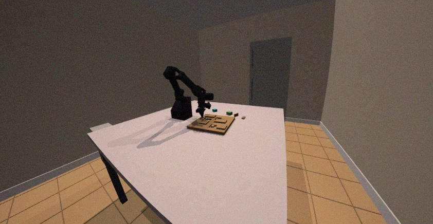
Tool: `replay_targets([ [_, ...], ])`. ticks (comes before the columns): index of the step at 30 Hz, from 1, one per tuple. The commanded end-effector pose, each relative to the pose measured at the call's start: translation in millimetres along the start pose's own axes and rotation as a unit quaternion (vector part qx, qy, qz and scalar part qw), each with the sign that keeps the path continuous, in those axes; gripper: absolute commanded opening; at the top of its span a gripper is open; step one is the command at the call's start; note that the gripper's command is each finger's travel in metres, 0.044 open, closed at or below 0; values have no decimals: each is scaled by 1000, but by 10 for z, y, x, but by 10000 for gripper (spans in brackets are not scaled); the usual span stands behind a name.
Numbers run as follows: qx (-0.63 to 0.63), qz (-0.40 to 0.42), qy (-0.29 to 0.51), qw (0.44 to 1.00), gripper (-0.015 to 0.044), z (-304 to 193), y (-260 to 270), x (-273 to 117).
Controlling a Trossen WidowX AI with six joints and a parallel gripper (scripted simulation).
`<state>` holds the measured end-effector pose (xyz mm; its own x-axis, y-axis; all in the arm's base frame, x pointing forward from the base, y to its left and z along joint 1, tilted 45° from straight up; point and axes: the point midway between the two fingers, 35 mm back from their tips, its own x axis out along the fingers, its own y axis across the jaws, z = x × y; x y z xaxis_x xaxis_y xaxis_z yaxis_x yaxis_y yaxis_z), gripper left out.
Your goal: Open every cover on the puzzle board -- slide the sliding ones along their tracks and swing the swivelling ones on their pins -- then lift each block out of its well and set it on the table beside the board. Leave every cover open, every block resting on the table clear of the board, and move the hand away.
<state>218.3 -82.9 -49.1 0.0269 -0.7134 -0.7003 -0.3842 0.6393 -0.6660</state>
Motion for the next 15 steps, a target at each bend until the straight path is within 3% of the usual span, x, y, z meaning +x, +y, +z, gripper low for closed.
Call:
replay_targets([
  [1,3,1,-1,1000,0,6,0,-5],
  [15,1,0,0,1000,0,3,1,22],
])
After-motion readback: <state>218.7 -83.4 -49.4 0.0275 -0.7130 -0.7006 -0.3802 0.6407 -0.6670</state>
